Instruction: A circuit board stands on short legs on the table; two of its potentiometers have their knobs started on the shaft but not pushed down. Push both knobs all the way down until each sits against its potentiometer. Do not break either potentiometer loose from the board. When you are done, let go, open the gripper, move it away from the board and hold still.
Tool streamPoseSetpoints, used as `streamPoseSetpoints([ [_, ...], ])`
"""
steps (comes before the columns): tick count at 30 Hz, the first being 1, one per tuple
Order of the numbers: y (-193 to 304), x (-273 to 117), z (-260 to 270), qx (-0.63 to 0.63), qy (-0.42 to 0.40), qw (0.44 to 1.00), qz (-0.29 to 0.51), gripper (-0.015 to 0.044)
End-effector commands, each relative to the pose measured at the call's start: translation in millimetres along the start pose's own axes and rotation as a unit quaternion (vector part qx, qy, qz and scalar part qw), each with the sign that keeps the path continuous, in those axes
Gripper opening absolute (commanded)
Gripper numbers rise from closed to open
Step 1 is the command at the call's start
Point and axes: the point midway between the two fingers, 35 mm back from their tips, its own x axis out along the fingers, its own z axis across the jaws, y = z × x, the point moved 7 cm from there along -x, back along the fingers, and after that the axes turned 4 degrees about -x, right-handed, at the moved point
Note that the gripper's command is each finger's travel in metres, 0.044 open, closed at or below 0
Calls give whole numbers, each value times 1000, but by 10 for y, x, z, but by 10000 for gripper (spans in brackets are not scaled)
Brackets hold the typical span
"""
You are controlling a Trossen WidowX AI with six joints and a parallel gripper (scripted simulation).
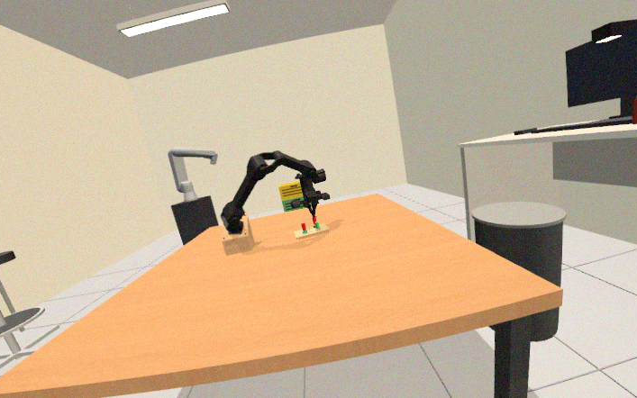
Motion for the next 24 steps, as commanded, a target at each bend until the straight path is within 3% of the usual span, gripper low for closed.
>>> streamPoseSetpoints([
  [1,-26,87,10,6,5,1000,0,0],
  [24,-26,127,10,6,5,1000,0,0],
])
